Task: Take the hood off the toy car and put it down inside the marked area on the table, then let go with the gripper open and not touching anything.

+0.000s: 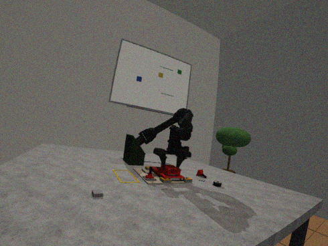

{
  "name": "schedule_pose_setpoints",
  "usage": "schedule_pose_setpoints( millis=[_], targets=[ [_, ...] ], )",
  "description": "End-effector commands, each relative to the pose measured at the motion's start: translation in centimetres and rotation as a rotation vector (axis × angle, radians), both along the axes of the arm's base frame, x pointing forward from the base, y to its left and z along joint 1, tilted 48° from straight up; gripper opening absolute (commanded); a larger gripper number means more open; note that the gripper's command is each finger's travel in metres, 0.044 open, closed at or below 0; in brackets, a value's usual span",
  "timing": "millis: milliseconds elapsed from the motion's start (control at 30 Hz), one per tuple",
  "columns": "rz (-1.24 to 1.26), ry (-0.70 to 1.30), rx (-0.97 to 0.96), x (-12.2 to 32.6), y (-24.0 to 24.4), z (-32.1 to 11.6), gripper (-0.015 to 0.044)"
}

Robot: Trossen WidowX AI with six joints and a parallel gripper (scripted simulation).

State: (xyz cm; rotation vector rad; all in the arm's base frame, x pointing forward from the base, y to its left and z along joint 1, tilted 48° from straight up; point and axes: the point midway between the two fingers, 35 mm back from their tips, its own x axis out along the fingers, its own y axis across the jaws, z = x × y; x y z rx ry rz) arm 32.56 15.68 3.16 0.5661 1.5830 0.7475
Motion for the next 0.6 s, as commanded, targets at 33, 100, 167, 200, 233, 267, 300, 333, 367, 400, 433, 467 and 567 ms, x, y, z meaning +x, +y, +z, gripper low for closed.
schedule_pose_setpoints(
  millis=[33,100,167,200,233,267,300,333,367,400,433,467,567],
  targets=[
    [-0.001,-0.009,-0.001,0.32,-0.36,0.42,0.0],
    [-0.001,-0.009,-0.001,0.34,-0.46,0.51,0.0],
    [-0.001,-0.009,-0.001,0.36,-0.56,0.6,0.0],
    [-0.001,-0.009,-0.001,0.36,-0.6,0.64,0.0],
    [-0.001,-0.009,-0.001,0.37,-0.65,0.68,0.0],
    [-0.001,-0.009,-0.001,0.38,-0.7,0.73,0.0],
    [-0.001,-0.009,-0.001,0.39,-0.75,0.77,0.0],
    [-0.001,-0.009,-0.001,0.4,-0.79,0.81,0.0],
    [-0.001,-0.009,-0.001,0.41,-0.84,0.86,0.0],
    [-0.001,-0.009,-0.001,0.41,-0.89,0.9,0.0],
    [-0.001,-0.009,-0.001,0.42,-0.94,0.94,0.0],
    [-0.001,-0.009,-0.001,0.43,-0.99,0.99,0.0],
    [-0.001,-0.009,-0.001,0.45,-1.13,1.12,0.0]
  ],
)
